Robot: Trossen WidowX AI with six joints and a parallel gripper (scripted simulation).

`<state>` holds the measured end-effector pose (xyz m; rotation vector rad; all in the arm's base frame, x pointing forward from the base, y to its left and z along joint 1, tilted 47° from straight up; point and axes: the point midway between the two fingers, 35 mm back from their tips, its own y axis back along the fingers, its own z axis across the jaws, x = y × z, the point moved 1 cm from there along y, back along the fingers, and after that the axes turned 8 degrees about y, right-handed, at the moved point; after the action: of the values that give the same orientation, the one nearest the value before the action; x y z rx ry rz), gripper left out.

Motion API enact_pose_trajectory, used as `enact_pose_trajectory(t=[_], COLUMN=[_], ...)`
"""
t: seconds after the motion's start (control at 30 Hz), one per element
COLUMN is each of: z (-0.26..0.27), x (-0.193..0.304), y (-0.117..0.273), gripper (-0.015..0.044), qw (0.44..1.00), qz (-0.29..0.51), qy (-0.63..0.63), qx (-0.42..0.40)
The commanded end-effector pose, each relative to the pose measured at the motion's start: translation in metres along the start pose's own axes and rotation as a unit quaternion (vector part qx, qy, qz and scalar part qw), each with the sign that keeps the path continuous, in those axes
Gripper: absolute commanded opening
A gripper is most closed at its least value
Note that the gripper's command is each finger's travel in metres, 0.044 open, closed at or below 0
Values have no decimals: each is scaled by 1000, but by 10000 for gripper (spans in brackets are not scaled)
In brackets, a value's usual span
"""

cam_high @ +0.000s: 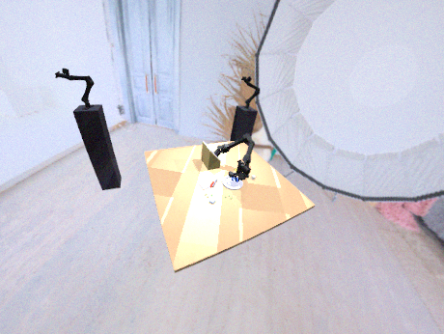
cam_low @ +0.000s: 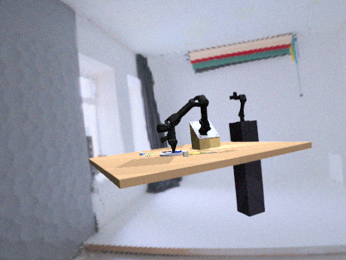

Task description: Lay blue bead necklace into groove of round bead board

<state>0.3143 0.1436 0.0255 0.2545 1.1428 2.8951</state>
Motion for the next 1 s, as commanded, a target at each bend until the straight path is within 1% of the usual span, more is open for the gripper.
enact_pose_trajectory(t=[0.0, 0.13, 0.53, 0.77, 0.97], z=[0, -1, 9, 9, 9], x=[0, 0, -3, -3, -3], y=[2, 10, 10, 2, 5], gripper=[0, 0, 0, 0, 157], qw=[1000, 1000, 1000, 1000, 1000], qz=[0, 0, 0, 0, 0], qy=[0, -2, -2, -2, 0], qx=[0, 0, 0, 0, 0])
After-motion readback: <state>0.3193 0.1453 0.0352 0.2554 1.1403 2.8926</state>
